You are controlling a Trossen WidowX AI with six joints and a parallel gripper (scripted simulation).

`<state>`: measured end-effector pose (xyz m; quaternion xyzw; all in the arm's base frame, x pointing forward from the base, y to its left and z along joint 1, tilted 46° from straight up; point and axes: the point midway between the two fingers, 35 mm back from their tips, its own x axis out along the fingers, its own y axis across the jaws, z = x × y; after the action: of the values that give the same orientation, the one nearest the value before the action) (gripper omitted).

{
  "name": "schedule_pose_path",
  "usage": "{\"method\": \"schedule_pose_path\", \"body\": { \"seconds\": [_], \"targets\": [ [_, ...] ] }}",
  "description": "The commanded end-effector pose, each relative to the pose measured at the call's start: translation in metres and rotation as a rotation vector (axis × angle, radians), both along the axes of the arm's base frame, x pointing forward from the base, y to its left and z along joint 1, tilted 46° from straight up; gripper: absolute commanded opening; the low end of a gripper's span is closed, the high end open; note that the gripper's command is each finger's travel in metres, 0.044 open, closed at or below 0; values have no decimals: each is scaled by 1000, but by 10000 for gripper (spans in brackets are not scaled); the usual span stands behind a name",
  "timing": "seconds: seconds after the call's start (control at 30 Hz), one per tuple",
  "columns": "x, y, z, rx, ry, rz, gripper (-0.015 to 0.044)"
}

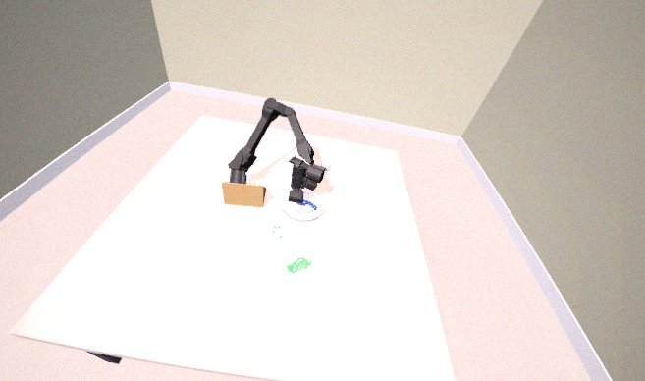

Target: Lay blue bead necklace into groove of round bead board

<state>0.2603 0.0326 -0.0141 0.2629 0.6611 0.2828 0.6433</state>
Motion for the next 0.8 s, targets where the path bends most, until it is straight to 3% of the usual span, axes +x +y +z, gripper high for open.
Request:
{"method": "schedule_pose_path", "body": {
  "seconds": [0.0, 0.33, 0.77],
  "targets": [
    [0, 0, 0, 0, -1, 2, 184],
    [-1, -1, 2, 3, 6, 2, 440],
    [-1, -5, 6, 4, 2, -2, 440]
  ]
}}
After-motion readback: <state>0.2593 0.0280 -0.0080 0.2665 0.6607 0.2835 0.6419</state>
